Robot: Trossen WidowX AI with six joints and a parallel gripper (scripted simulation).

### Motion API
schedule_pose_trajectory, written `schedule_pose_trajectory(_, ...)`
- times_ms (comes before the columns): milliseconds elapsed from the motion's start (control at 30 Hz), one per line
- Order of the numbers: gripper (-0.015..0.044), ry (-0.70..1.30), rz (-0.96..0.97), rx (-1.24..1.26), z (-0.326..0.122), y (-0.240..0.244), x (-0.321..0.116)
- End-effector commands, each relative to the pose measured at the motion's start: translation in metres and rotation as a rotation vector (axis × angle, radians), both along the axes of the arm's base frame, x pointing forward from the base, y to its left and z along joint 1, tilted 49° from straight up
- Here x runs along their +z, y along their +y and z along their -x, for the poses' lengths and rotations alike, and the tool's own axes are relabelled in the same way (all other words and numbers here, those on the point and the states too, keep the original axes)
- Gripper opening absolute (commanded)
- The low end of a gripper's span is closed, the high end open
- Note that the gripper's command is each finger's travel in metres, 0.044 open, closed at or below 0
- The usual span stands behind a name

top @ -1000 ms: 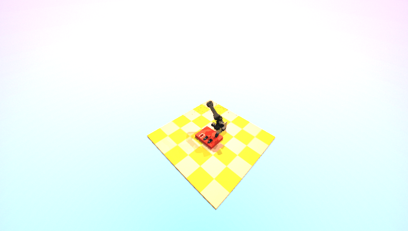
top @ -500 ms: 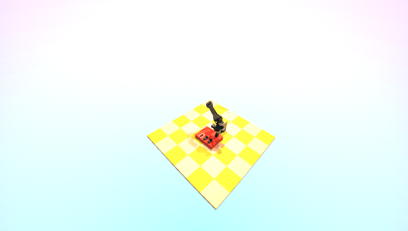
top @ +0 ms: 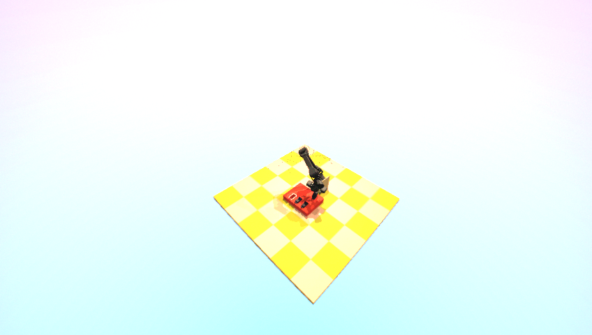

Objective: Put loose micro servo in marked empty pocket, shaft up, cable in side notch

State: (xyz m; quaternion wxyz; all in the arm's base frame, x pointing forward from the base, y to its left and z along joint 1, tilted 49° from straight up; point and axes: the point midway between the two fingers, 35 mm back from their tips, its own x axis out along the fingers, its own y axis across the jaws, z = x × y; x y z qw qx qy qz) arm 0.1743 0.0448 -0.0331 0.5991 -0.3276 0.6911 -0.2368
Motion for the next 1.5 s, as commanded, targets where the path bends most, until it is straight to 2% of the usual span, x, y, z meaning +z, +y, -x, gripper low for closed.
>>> schedule_pose_trajectory(0, 0.0256, 0.006, 0.007, 0.006, 0.002, -0.003, 0.000)
schedule_pose_trajectory(167, 0.0125, 0.006, 0.007, 0.006, 0.002, -0.003, 0.000)
schedule_pose_trajectory(367, 0.0085, 0.006, 0.007, 0.006, 0.002, -0.003, 0.000)
schedule_pose_trajectory(467, 0.0006, 0.006, 0.007, 0.006, 0.001, 0.001, 0.002)
schedule_pose_trajectory(500, 0.0000, 0.006, 0.007, 0.006, 0.001, 0.003, 0.004)
schedule_pose_trajectory(700, 0.0000, 0.006, 0.007, 0.006, 0.006, 0.016, 0.023)
schedule_pose_trajectory(1100, 0.0000, 0.007, 0.007, 0.006, 0.008, 0.014, 0.027)
schedule_pose_trajectory(1467, 0.0000, 0.005, 0.007, 0.006, -0.032, 0.016, 0.021)
